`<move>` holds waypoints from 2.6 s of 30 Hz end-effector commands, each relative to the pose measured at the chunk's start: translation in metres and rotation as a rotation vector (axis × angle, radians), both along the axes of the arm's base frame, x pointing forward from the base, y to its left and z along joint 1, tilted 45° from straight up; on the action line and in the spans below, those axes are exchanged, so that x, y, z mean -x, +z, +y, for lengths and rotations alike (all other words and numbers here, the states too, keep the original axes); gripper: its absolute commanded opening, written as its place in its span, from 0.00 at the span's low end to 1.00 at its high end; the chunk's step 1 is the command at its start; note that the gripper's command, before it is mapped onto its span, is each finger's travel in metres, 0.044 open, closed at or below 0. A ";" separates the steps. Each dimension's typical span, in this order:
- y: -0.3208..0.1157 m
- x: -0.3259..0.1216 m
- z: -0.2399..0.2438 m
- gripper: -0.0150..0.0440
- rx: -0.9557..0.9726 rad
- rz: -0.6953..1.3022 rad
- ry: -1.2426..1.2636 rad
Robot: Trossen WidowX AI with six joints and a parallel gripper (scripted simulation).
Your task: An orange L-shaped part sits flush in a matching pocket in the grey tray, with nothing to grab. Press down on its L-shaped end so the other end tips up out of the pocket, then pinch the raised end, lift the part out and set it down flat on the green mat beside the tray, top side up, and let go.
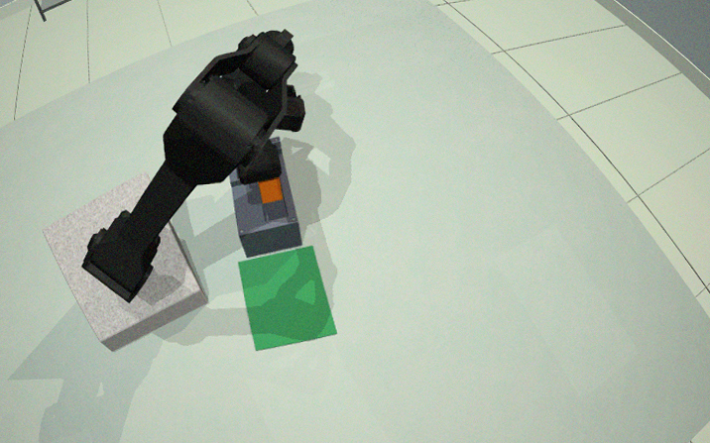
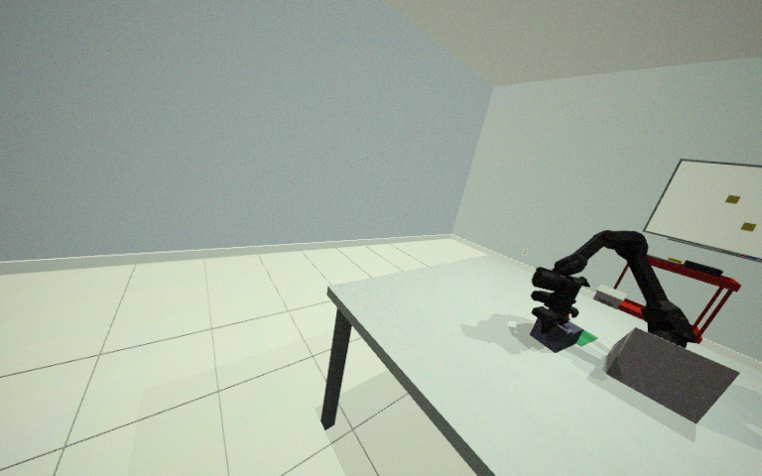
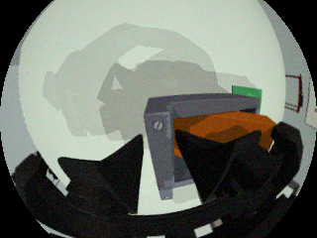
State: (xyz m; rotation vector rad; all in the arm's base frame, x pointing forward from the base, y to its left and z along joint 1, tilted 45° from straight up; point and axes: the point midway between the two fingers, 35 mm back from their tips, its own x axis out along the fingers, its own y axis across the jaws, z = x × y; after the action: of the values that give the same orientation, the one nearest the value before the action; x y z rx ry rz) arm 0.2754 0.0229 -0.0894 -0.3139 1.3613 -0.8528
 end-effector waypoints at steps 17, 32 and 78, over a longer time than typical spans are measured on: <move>-0.002 0.001 -0.002 0.56 0.001 0.002 0.001; 0.002 -0.002 0.016 0.56 0.006 0.009 0.004; 0.095 0.001 0.056 0.73 -0.013 0.390 0.422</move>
State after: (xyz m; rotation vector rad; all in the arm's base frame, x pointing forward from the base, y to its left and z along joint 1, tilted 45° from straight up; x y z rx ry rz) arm 0.2776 0.0890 -0.0024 -0.5753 1.4943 -0.6034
